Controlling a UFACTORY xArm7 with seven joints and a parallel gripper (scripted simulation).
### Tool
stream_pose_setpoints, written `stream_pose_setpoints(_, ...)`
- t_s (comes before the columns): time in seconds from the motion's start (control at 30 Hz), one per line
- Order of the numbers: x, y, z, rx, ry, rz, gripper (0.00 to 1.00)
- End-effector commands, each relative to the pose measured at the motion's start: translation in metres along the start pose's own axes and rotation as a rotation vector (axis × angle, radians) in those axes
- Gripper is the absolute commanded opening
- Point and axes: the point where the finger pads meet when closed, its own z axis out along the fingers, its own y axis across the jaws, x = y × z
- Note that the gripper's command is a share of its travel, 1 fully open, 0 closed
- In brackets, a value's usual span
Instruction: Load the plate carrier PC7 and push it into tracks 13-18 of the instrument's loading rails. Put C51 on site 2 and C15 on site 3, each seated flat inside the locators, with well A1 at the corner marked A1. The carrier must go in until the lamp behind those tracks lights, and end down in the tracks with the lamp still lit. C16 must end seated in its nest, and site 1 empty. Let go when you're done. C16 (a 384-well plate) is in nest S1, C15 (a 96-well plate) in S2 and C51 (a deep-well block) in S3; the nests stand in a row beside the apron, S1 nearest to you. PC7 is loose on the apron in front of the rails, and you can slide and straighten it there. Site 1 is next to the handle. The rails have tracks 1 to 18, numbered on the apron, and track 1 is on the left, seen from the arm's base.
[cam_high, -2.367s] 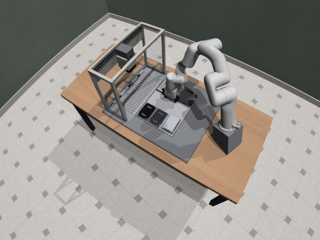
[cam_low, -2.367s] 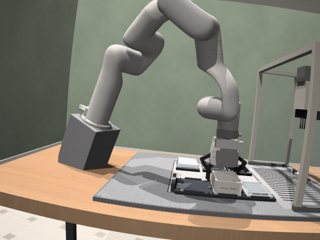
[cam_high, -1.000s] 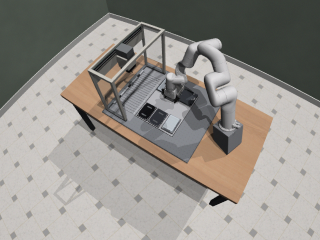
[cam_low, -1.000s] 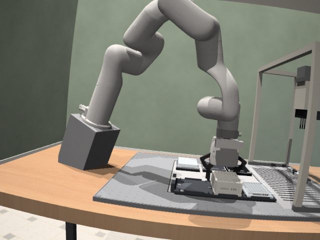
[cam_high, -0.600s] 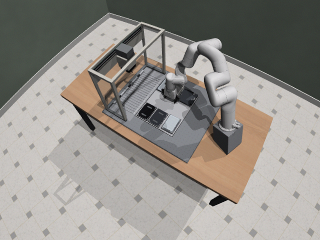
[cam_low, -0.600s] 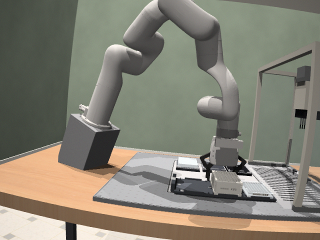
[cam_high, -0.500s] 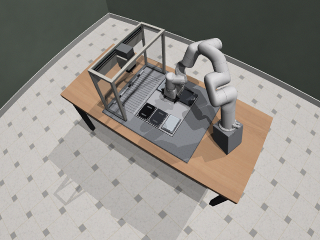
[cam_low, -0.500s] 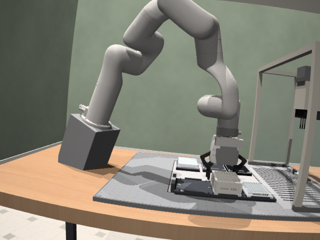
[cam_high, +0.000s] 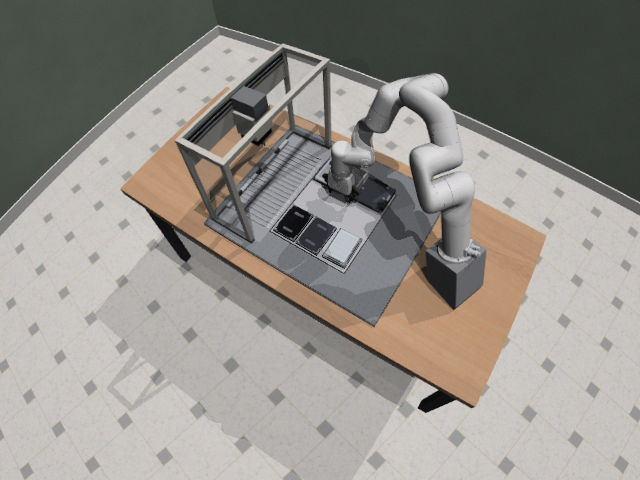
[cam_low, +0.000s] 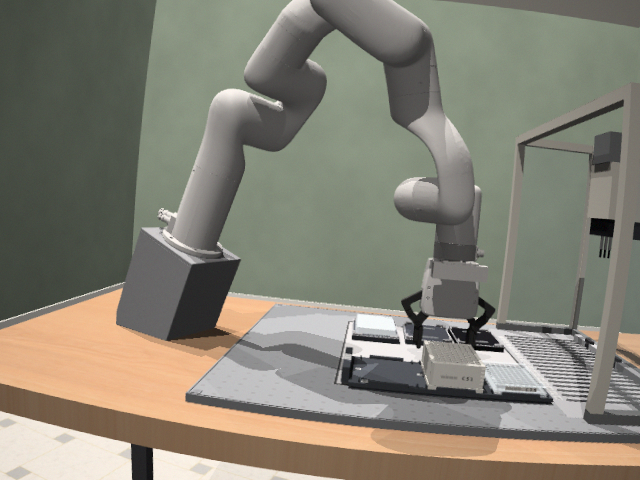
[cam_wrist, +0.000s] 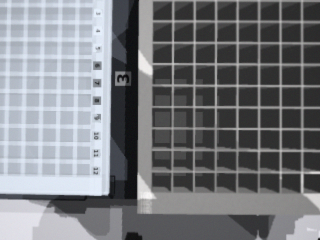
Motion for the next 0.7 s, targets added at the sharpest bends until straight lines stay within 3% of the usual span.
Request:
stream_pose_setpoints(0.0, 0.0, -0.002, -0.007, 0.002, -0.001, -0.001, 1.0)
stream_pose_setpoints(0.67, 0.0, -0.002, -0.036, 0.002, -0.001, -0.001, 1.0)
